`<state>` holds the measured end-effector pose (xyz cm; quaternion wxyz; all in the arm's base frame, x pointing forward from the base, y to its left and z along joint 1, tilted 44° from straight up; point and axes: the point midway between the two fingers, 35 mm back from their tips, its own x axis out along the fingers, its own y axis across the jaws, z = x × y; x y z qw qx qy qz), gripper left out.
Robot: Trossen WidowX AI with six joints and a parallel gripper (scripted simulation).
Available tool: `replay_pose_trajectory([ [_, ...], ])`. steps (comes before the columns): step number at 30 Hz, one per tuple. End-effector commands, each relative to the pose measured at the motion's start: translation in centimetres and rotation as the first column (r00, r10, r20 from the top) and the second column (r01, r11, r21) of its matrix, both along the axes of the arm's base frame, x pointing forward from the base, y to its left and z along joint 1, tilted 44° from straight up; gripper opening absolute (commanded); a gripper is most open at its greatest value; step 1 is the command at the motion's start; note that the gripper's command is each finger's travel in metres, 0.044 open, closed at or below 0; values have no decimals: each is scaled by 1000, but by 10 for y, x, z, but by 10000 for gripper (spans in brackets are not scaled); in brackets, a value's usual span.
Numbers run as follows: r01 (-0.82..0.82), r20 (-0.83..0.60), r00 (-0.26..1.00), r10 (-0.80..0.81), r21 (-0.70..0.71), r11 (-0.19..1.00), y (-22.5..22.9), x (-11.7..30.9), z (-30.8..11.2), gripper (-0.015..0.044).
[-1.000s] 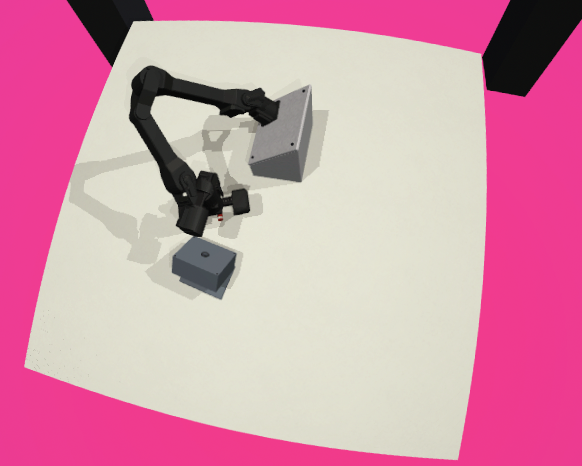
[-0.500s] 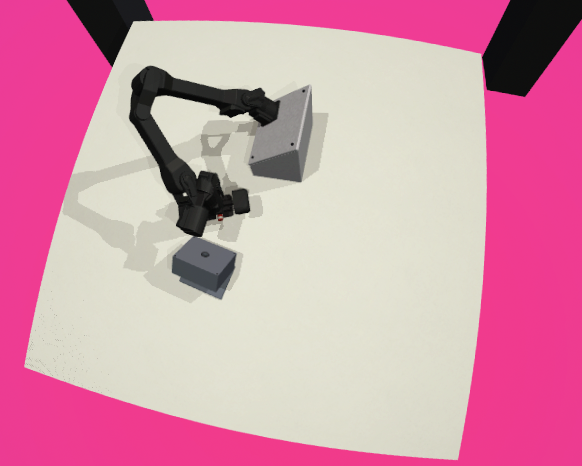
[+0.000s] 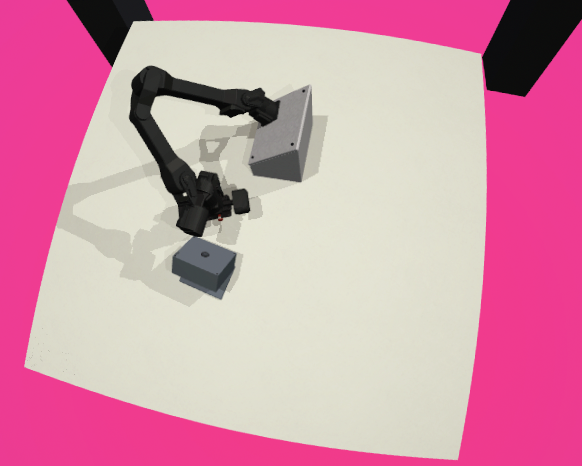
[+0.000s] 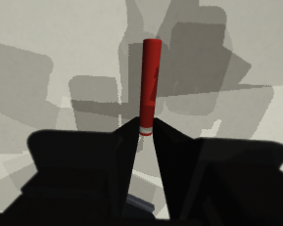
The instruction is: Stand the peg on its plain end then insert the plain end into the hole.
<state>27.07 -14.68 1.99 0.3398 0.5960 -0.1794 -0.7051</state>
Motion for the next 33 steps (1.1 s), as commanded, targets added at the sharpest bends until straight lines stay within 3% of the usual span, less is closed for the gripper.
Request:
replay_pose_trajectory([
  [1, -2, 0, 1000, 2, -1, 1000, 0, 0, 0, 51],
  [33, -183, 193, 966, 169, 55, 982, 14, 4, 13, 51],
])
